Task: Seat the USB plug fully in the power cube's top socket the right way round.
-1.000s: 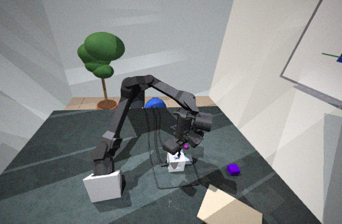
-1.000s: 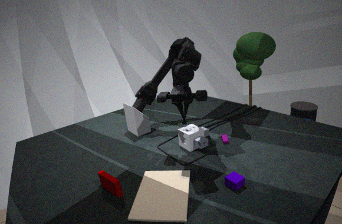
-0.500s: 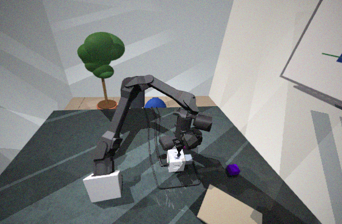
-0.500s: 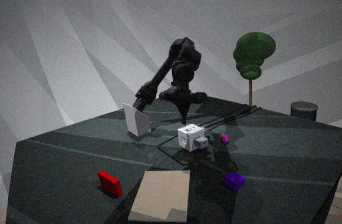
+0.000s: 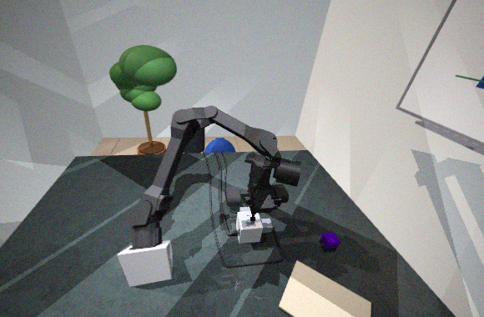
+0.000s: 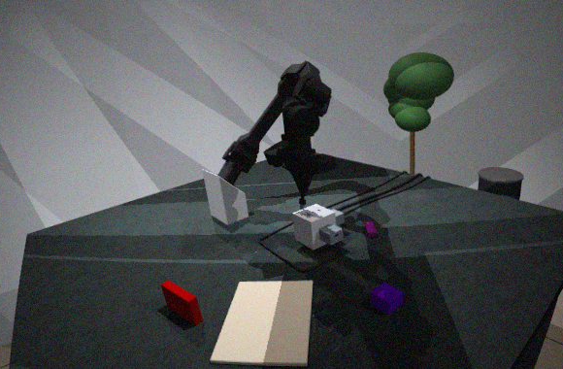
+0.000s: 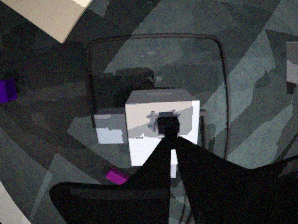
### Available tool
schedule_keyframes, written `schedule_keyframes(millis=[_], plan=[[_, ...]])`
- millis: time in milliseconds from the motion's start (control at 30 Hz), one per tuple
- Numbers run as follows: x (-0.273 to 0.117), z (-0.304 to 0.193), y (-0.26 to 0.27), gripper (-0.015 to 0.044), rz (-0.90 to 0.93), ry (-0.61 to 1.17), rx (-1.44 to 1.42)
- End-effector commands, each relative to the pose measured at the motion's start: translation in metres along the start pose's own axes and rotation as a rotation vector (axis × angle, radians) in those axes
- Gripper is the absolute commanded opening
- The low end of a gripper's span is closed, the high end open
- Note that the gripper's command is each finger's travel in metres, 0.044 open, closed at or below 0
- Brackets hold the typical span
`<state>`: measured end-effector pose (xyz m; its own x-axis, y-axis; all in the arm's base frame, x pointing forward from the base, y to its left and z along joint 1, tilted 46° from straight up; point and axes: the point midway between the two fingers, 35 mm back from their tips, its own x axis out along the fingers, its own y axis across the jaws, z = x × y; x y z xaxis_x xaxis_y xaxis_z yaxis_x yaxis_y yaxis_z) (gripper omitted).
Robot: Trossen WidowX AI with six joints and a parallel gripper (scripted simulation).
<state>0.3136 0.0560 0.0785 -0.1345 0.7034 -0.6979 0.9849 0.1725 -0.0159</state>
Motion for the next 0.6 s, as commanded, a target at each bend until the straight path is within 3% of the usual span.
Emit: schedule_keyframes(millis=[0,567], plan=[[0.0002,0.0001,-0.0002,0.0,-0.001,-0.001,0.022],[0.001,-0.0006,0.0001,0.0,0.0,0.008,0.017]])
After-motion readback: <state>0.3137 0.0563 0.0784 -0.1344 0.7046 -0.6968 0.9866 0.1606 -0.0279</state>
